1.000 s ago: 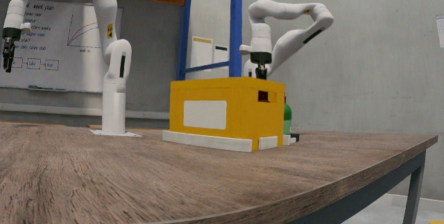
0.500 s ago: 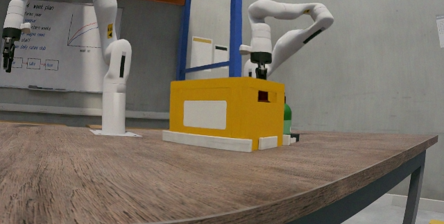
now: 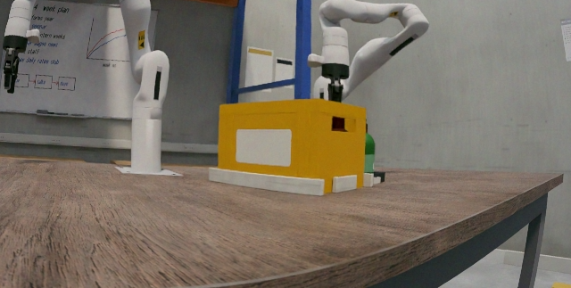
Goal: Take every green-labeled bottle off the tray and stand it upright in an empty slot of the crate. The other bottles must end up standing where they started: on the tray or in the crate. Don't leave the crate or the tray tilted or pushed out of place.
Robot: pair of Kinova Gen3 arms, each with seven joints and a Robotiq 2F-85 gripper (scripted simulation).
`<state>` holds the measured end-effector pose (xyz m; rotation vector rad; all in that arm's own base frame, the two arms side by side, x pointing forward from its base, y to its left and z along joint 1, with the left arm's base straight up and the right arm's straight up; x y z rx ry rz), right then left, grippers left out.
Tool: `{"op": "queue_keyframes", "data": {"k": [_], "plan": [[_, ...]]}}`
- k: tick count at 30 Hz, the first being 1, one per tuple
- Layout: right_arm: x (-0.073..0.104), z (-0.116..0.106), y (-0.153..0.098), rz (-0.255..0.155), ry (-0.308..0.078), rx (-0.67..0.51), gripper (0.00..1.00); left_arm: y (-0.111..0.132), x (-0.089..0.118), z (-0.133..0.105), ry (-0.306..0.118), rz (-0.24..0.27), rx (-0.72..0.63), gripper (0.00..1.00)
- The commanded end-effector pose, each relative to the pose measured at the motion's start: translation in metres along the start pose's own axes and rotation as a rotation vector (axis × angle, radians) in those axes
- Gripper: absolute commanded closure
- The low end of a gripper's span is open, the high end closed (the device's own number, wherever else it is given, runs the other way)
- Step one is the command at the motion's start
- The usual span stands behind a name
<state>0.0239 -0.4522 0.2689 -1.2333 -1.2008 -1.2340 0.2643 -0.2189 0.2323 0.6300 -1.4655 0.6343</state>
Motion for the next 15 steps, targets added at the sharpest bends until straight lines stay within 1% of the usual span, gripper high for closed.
{"op": "queue_keyframes", "data": {"k": [1,15], "plan": [[0.001,0.003,-0.002,0.005,0.004,-0.007,0.002,0.000,0.006,-0.001,-0.005,0.002,0.000,0.638],[0.001,0.003,-0.002,0.005,0.004,-0.007,0.002,0.001,0.022,-0.002,-0.005,0.002,0.000,0.638]]}}
Point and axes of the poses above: on each arm, the point where the finger pads meet when closed, its own x axis back along the fingers, its own y axis across the jaws, z = x × y, the point moved 7 cm from there along x, back along the fingers, and after that the axes turned 5 degrees about -x, right-handed, at the moved point
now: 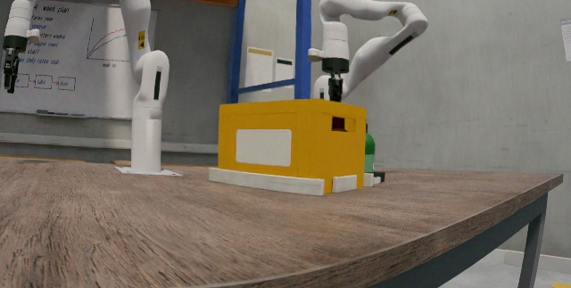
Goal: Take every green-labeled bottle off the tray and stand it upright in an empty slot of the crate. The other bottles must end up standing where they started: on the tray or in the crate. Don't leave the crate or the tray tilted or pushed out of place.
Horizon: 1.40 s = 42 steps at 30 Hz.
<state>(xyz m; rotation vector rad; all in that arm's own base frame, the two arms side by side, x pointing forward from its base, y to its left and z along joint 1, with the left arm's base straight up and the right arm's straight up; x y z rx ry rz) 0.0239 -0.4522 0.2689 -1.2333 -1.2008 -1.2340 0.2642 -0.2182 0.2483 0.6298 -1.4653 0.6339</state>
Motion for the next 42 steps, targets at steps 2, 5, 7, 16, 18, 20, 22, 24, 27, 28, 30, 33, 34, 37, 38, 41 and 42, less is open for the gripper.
{"op": "queue_keyframes", "data": {"k": [2,5,7,16,18,20,22,24,27,28,30,33,34,37,38,41,42], "plan": [[0.0012,0.0026,-0.0021,0.005,0.004,-0.007,0.002,0.0000,0.0064,-0.0014,-0.005,0.002,0.000,0.638],[0.0012,0.0026,-0.0021,0.005,0.004,-0.007,0.002,0.0001,0.0092,-0.0014,-0.005,0.002,0.000,0.638],[0.0012,0.0026,-0.0021,0.005,0.004,-0.007,0.002,0.0002,0.0107,-0.0014,-0.005,0.002,0.000,0.638],[0.0012,0.0026,-0.0021,0.005,0.004,-0.007,0.002,0.0004,0.0146,-0.0015,-0.005,0.002,0.000,0.638],[0.0012,0.0026,-0.0021,0.005,0.004,-0.007,0.002,0.0004,0.0148,-0.0015,-0.005,0.002,0.000,0.638],[0.0012,0.0026,-0.0021,0.005,0.004,-0.007,0.002,0.0007,0.0147,-0.0014,-0.006,0.002,0.000,0.638],[0.0012,0.0026,-0.0021,0.005,0.004,-0.007,0.002,0.0007,0.0148,-0.0014,-0.005,0.002,0.000,0.638],[0.0012,0.0026,-0.0021,0.005,0.004,-0.007,0.002,0.0006,0.0148,-0.0014,-0.005,0.002,0.000,0.638],[0.0012,0.0026,-0.0021,0.005,0.004,-0.007,0.002,0.0006,0.0148,-0.0014,-0.005,0.002,0.000,0.638],[0.0012,0.0026,-0.0021,0.005,0.004,-0.007,0.002,0.0006,0.0148,-0.0014,-0.005,0.002,0.000,0.638],[0.0012,0.0026,-0.0021,0.005,0.004,-0.007,0.002,0.0006,0.0148,-0.0014,-0.005,0.002,0.000,0.638],[0.0012,0.0026,-0.0021,0.005,0.004,-0.007,0.002,0.0006,0.0148,-0.0014,-0.005,0.002,0.000,0.638],[0.0012,0.0026,-0.0021,0.005,0.004,-0.007,0.002,0.0006,0.0148,-0.0014,-0.005,0.002,0.000,0.638],[0.0012,0.0026,-0.0021,0.005,0.004,-0.007,0.002,0.0006,0.0148,-0.0014,-0.005,0.002,0.000,0.638],[0.0012,0.0026,-0.0021,0.005,0.004,-0.007,0.002,0.0006,0.0148,-0.0014,-0.005,0.002,0.000,0.638],[0.0012,0.0026,-0.0021,0.005,0.004,-0.007,0.002,0.0006,0.0148,-0.0014,-0.005,0.002,0.000,0.638],[0.0012,0.0026,-0.0021,0.005,0.004,-0.007,0.002,0.0006,0.0148,-0.0014,-0.005,0.002,0.000,0.638]]}}
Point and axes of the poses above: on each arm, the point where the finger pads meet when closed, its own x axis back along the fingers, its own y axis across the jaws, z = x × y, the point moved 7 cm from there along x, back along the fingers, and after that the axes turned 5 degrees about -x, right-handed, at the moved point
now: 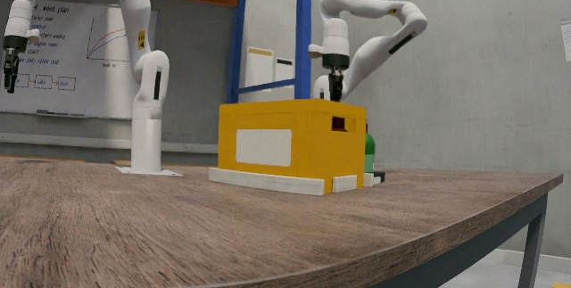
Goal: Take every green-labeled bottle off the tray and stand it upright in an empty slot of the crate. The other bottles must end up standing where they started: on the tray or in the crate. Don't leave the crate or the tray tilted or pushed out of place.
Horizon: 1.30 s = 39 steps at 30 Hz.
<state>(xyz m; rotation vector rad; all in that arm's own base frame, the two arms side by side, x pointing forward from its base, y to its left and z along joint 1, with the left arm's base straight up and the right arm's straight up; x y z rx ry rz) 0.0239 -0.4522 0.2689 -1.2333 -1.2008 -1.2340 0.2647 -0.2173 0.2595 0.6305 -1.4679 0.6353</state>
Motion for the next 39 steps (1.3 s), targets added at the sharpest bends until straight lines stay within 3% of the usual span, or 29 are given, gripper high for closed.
{"op": "queue_keyframes", "data": {"k": [1,39], "plan": [[0.0012,0.0026,-0.0021,0.005,0.004,-0.007,0.002,0.0004,0.0036,-0.0006,-0.003,0.000,-0.001,0.638],[0.0012,0.0026,-0.0021,0.005,0.004,-0.007,0.002,0.0008,0.0118,-0.0010,-0.003,0.001,-0.001,0.638]]}}
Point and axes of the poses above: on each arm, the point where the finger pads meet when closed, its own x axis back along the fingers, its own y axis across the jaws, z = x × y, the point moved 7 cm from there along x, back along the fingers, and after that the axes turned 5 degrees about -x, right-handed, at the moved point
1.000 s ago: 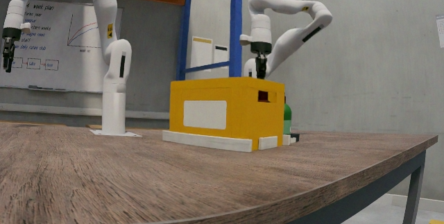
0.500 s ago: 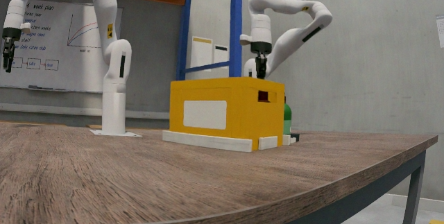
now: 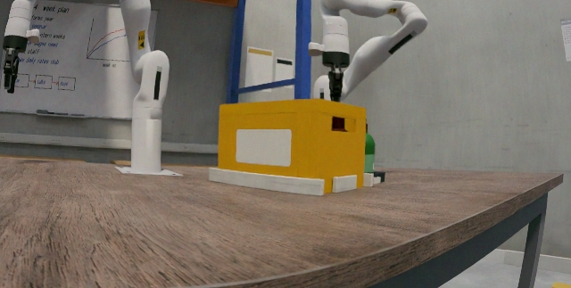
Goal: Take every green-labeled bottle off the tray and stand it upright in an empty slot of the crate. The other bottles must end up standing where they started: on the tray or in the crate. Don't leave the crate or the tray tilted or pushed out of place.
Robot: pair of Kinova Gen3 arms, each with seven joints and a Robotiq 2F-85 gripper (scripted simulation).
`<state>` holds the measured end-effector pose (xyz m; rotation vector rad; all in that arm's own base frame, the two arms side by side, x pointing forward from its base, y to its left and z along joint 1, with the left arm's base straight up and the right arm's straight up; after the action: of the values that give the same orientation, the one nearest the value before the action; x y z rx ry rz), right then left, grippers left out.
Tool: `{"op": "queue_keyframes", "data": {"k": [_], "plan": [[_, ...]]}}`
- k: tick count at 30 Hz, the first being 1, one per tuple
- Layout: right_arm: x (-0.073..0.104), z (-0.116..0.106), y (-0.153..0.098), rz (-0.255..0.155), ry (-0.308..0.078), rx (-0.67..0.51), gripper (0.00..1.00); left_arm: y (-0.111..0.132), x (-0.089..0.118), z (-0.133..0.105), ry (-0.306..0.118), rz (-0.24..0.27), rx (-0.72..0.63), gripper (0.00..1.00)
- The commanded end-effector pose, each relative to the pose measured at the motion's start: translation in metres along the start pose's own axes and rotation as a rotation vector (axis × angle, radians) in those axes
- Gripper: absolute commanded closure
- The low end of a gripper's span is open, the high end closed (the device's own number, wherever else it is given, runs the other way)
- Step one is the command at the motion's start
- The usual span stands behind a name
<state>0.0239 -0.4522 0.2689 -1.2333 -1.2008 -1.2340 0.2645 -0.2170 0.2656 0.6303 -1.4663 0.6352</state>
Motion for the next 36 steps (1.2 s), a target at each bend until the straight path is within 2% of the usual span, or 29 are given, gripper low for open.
{"op": "queue_keyframes", "data": {"k": [1,36], "plan": [[0.001,0.003,-0.002,0.005,0.004,-0.007,0.002,0.000,0.007,-0.001,-0.004,0.001,-0.001,0.638],[0.001,0.003,-0.002,0.005,0.004,-0.007,0.002,0.003,0.039,-0.003,-0.004,0.001,-0.001,0.638]]}}
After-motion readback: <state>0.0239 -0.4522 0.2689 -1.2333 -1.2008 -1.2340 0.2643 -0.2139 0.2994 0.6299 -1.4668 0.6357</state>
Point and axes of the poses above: on each arm, the point where the finger pads meet when closed, its own x axis back along the fingers, its own y axis across the jaws, z = x × y, the point moved 7 cm from there along x, back along the fingers, and after that the axes turned 5 degrees about -x, right-handed, at the moved point
